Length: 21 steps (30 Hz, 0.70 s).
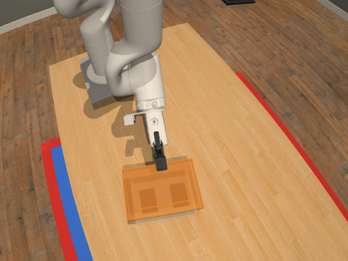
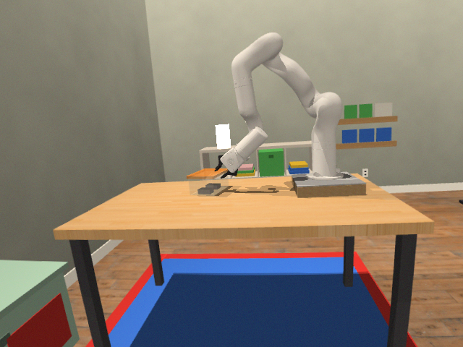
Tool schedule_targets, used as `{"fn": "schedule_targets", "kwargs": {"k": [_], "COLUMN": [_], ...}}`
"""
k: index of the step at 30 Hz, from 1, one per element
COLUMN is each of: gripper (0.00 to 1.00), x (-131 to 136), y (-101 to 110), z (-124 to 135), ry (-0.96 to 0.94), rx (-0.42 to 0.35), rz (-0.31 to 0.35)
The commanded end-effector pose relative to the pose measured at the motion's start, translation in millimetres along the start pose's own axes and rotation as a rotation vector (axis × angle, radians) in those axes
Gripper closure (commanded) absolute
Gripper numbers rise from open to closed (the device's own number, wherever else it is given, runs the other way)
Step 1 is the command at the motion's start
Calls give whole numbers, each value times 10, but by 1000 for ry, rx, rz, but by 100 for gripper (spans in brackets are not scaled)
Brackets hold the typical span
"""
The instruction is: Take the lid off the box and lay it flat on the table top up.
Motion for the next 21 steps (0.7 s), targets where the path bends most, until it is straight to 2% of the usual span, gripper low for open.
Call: {"fn": "schedule_targets", "kwargs": {"k": [1,6,7,21], "gripper": [52,52,68,68], "x": [-8,-8,-8,-8], "y": [-1,-1,-1,-1], "z": [1,1,1,1], "ry": [0,0,0,0], "rx": [0,0,0,0], "rz": [-2,-2,-2,-2]}}
Point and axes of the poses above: the point where the finger pads meet when closed, its own y axis back along the fingers, its own x axis across the jaws, z = x × y, the point moved 6 cm from there along y, back along the fingers, and after that the axes turned 11 degrees about y, right-handed, at the moved point
